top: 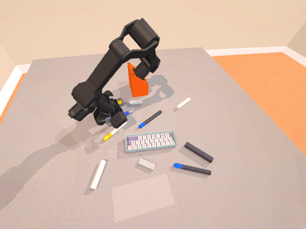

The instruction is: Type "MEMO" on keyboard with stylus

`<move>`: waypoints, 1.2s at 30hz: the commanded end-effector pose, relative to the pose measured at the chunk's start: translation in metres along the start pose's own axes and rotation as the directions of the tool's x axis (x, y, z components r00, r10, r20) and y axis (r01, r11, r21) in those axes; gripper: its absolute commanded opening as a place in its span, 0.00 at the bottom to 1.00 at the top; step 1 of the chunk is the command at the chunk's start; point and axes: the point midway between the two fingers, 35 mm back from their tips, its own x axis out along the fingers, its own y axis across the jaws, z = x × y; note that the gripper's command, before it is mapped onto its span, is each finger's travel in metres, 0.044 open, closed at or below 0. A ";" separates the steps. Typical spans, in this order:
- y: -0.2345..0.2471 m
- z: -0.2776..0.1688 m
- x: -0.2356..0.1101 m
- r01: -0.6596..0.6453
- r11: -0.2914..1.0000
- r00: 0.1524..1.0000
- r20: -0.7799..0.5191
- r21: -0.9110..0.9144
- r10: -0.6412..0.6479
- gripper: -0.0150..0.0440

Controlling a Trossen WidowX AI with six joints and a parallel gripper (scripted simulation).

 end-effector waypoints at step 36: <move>0.029 -0.011 -0.036 0.141 0.976 0.910 0.410 -0.168 -0.061 0.25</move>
